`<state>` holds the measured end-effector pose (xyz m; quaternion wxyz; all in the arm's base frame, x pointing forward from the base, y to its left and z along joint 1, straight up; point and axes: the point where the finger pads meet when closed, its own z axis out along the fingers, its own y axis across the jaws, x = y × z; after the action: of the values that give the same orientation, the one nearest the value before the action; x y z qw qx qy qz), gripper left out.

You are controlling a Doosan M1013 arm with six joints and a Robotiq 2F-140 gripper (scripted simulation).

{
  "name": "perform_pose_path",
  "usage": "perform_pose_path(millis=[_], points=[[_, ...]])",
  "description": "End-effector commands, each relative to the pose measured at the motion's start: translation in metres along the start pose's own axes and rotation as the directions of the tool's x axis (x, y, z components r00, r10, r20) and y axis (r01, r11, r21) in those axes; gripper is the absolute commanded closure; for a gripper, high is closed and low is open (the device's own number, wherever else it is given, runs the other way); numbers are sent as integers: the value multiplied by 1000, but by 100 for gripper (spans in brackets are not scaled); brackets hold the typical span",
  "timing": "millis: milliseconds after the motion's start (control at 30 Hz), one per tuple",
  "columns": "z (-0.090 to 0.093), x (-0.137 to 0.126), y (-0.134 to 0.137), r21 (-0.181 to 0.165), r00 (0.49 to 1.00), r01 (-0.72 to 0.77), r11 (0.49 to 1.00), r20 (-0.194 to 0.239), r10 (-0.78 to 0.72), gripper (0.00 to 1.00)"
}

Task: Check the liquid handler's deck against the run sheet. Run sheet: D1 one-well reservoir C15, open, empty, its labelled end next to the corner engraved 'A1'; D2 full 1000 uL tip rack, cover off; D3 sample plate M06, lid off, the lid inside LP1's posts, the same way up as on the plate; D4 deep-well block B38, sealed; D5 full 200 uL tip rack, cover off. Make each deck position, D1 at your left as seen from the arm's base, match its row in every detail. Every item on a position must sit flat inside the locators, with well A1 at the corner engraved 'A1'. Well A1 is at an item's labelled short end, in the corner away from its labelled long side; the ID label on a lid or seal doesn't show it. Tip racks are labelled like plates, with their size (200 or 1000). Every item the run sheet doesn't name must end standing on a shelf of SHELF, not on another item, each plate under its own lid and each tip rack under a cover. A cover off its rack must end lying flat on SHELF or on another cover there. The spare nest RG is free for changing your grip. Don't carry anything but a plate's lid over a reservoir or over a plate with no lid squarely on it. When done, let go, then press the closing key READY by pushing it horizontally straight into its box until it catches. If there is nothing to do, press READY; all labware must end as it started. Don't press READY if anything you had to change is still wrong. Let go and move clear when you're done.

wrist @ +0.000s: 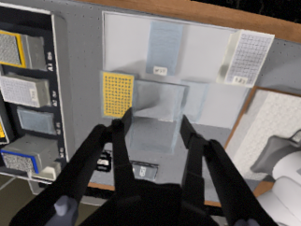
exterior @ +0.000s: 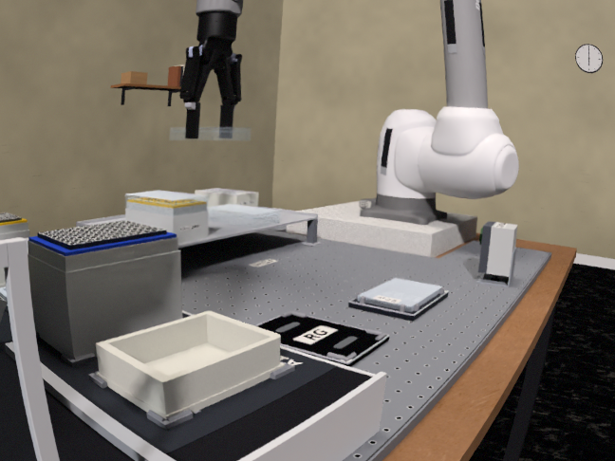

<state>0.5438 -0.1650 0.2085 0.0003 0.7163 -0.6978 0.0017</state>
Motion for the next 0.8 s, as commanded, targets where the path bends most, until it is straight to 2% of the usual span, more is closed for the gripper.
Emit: perform_pose_path(millis=[0,767], points=[[5,0,0,1,1000,0,1000,0,0,90],[38,0,0,1,1000,0,1000,0,0,90]])
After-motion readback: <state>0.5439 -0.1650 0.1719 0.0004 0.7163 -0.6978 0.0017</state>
